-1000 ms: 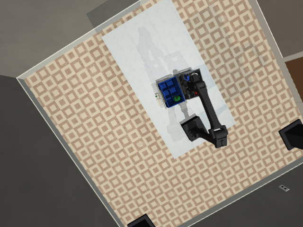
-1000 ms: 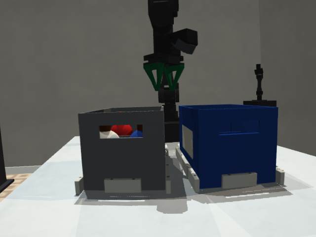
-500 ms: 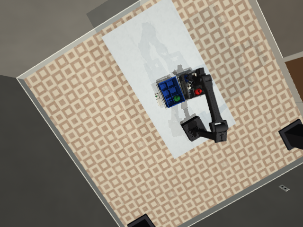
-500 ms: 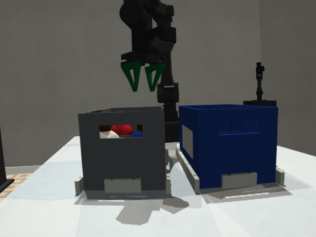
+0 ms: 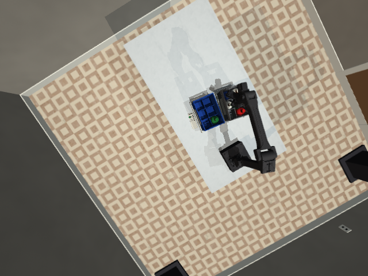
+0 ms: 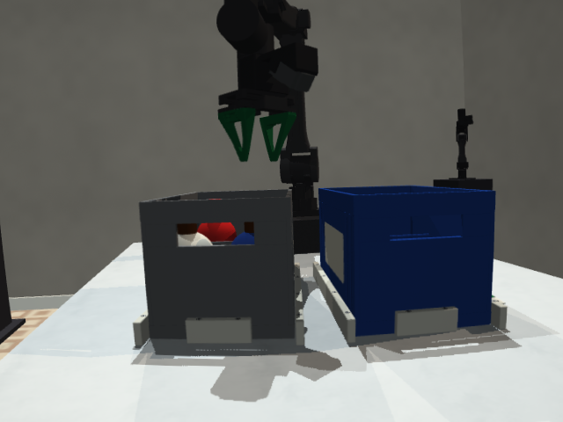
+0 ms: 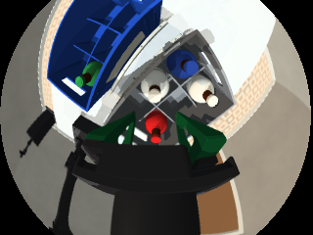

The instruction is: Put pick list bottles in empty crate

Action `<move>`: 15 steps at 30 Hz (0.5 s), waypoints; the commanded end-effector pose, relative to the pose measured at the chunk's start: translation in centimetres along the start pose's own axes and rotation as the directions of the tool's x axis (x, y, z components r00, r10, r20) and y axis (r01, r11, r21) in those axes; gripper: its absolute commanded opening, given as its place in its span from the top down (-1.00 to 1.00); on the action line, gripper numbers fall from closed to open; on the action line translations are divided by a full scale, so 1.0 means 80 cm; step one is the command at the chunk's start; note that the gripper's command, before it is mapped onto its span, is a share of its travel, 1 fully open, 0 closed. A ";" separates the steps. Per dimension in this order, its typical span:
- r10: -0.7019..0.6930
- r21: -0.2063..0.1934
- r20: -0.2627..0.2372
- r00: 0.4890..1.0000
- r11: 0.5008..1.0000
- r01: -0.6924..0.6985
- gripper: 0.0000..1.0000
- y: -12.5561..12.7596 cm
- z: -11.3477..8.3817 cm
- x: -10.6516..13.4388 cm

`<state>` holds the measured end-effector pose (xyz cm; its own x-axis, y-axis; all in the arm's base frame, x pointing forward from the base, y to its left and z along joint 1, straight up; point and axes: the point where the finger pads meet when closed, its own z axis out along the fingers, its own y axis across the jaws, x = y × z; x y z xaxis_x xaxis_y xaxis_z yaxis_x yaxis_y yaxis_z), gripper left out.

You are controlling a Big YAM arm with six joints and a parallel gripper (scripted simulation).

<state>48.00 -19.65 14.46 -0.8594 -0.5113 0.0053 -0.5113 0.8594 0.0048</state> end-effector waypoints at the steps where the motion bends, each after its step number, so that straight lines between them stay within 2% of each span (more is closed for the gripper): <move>1: -0.013 0.060 0.044 0.999 0.998 0.011 -0.21 -0.020 -0.043 -0.013; 13: -0.008 0.054 0.041 0.999 0.998 0.006 -0.21 -0.023 -0.041 -0.009; 15: -0.008 0.061 0.046 0.999 0.998 0.006 -0.21 -0.029 -0.029 -0.014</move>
<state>48.07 -19.67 14.56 -0.8583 -0.5131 0.0040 -0.5131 0.8583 0.0031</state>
